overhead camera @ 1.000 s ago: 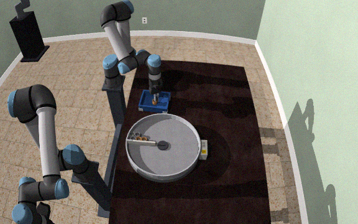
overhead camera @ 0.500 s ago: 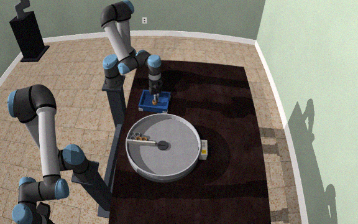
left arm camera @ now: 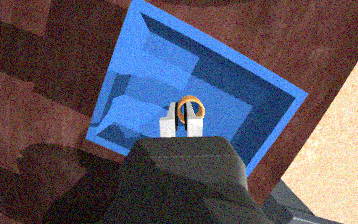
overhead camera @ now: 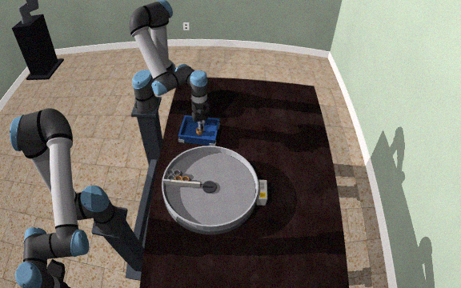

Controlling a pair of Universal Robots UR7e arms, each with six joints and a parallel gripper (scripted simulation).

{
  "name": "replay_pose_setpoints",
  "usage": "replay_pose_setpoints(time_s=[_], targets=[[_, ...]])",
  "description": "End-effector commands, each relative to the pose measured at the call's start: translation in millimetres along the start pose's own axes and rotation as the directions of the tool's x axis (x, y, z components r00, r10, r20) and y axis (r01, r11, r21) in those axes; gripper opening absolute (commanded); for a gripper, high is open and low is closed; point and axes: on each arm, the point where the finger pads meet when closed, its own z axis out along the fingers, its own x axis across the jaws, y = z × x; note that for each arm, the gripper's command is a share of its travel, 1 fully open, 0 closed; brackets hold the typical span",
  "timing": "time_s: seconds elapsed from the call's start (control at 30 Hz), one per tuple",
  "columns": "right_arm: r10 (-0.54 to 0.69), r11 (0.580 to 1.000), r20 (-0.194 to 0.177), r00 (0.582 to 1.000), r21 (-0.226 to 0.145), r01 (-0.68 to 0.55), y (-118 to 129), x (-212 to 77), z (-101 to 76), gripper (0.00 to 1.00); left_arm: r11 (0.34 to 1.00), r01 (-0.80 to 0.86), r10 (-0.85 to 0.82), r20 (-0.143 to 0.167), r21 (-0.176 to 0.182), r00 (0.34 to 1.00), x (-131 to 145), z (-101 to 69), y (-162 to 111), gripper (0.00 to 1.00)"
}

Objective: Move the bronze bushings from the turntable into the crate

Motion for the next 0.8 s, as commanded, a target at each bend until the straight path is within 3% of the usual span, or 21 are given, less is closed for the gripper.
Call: replay_pose_setpoints(time_s=[0.0, 0.53, 0.57, 0.77], targets=[[0.000, 1.000, 0.000, 1.000, -0.002, 0.000, 0.4, 0.1, -0.5, 1.00, 1.000, 0.000, 0.000, 0.001, 0.001, 1.000, -0.2, -0.4, -0.4, 0.00], [0.000, 1.000, 0.000, 1.000, -0.002, 0.000, 0.4, 0.1, -0.5, 1.00, 1.000, 0.000, 0.000, 0.001, 0.001, 1.000, -0.2, -0.4, -0.4, 0.00], [0.000, 1.000, 0.000, 1.000, -0.002, 0.000, 0.4, 0.1, -0.5, 1.00, 1.000, 0.000, 0.000, 0.001, 0.001, 1.000, -0.2, -0.4, -0.4, 0.41], [0.000, 1.000, 0.000, 1.000, -0.002, 0.000, 0.4, 0.1, -0.5, 1.00, 1.000, 0.000, 0.000, 0.001, 0.001, 1.000, -0.2, -0.4, -0.4, 0.41]])
